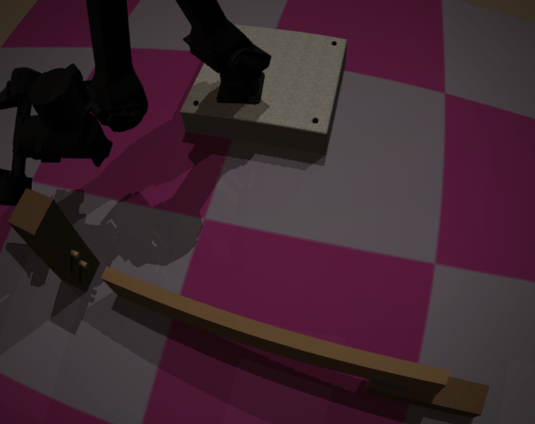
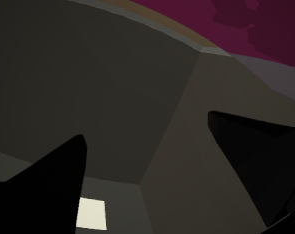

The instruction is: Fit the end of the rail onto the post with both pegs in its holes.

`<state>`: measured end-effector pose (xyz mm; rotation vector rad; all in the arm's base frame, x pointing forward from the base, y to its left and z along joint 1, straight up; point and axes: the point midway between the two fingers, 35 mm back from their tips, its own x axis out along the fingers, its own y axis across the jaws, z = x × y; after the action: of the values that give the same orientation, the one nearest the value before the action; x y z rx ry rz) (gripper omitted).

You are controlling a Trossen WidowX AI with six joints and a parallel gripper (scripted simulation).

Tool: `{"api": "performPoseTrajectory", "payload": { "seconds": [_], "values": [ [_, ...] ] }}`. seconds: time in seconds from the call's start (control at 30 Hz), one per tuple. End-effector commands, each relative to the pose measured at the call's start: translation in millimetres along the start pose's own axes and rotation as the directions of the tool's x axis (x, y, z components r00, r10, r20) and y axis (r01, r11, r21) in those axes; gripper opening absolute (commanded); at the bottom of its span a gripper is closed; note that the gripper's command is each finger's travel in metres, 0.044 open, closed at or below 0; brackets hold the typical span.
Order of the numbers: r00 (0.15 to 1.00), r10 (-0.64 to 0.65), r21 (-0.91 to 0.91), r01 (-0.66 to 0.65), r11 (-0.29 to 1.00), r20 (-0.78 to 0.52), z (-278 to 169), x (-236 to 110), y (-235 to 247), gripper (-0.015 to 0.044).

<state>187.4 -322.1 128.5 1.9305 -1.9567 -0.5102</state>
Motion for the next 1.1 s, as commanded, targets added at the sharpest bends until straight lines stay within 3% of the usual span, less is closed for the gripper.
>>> {"api": "performPoseTrajectory", "payload": {
  "seconds": [0.0, 0.23, 0.4, 0.6, 0.8, 0.93, 1.07],
  "values": [
    [1.000, -0.002, -0.005, 0.002, 1.000, 0.000, -0.1, 0.1, -0.5, 0.0426],
    [0.997, -0.070, -0.243, 0.073, 0.967, 0.018, -2.3, 2.6, -20.4, 0.0440],
    [0.992, -0.108, -0.497, 0.124, 0.859, 0.061, 0.3, 12.1, -27.5, 0.0440],
    [0.971, -0.209, -0.886, 0.196, 0.421, 0.115, -16.7, 27.3, -44.4, 0.0440],
    [0.947, -0.307, -0.992, 0.120, 0.049, 0.099, -58.4, 26.7, -62.6, 0.0440],
    [0.885, -0.451, -0.938, -0.050, -0.343, 0.117, -81.9, 9.7, -95.2, 0.0440],
    [0.794, -0.589, -0.707, -0.331, -0.625, 0.149, -104.9, -16.1, -124.3, 0.0440]
  ]
}}
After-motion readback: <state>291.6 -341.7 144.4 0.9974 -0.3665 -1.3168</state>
